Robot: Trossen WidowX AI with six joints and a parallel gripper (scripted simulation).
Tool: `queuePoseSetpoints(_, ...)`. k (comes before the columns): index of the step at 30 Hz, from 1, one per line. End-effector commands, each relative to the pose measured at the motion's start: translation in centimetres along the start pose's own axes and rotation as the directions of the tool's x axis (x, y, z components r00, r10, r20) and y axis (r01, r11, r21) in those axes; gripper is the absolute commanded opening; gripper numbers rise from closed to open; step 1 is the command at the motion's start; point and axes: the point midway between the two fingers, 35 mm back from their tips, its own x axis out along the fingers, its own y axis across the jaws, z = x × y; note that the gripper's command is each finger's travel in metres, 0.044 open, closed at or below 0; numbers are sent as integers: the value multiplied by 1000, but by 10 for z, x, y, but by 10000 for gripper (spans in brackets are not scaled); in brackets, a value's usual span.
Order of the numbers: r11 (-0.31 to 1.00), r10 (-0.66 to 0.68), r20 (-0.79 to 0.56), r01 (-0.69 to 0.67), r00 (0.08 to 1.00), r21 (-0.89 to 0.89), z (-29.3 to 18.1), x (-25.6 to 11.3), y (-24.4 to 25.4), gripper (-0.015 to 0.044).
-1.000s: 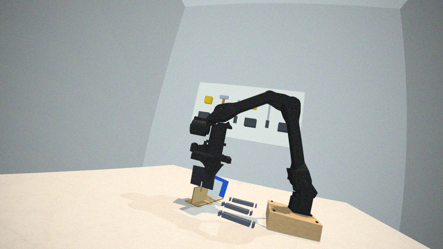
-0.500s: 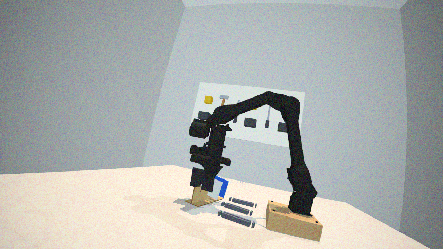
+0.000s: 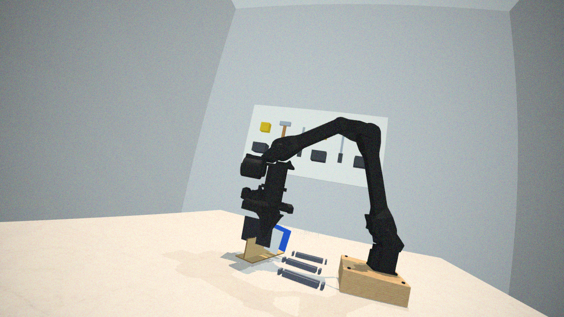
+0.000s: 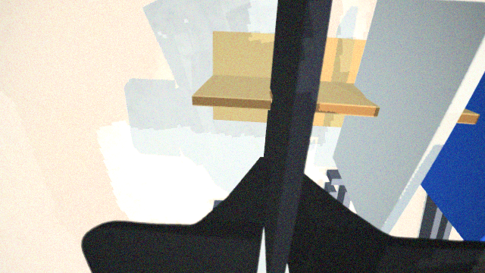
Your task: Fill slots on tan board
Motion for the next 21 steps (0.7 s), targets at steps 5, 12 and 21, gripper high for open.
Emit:
queuePoseSetpoints(5, 1000, -7, -1, 7, 1000, -5, 0, 6, -1, 0)
queuePoseSetpoints(12, 1000, -7, -1, 7, 1000, -5, 0, 10, -1, 0)
queuePoseSetpoints(21, 1000, -7, -1, 7, 1000, -5, 0, 15, -1, 0)
